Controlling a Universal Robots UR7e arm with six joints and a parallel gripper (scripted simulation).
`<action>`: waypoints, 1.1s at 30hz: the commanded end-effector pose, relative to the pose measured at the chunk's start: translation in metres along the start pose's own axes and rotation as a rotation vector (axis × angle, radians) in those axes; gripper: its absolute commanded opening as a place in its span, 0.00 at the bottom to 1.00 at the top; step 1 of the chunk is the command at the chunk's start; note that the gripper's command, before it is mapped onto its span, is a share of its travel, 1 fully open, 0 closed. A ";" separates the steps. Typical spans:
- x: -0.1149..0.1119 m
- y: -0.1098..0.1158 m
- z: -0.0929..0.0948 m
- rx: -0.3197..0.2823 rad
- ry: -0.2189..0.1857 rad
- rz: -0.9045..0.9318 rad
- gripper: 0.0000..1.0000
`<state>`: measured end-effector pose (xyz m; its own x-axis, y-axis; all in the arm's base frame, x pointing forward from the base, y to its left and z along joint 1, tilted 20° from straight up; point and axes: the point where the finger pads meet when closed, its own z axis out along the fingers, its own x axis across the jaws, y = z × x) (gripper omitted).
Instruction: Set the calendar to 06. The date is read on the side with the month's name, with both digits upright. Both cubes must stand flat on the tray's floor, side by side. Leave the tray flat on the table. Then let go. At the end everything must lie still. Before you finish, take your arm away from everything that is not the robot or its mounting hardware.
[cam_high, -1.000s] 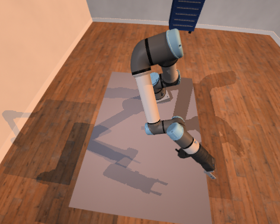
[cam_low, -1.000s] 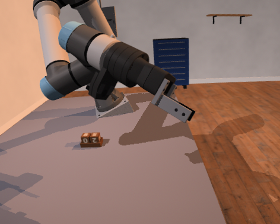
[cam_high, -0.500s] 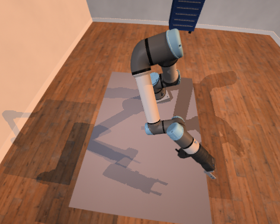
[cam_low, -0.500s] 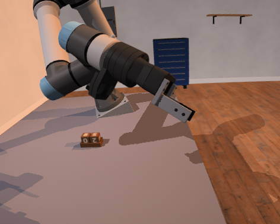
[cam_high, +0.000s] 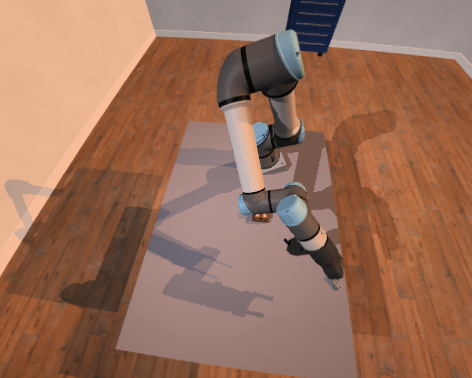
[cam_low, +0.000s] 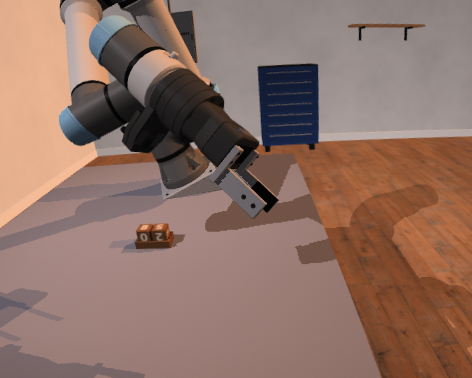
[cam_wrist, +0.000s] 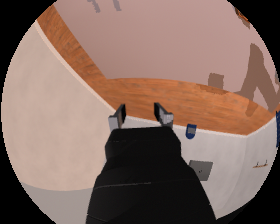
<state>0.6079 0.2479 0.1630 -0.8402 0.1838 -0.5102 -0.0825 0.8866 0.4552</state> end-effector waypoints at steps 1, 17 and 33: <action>0.016 -0.031 -0.028 0.125 0.041 -0.001 1.00; 0.110 -0.137 -0.160 0.575 0.271 -0.058 1.00; 0.178 -0.187 -0.255 0.821 0.462 -0.137 1.00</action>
<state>0.3412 0.0098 0.1718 -0.9934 0.0282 -0.1111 0.0627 0.9450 -0.3209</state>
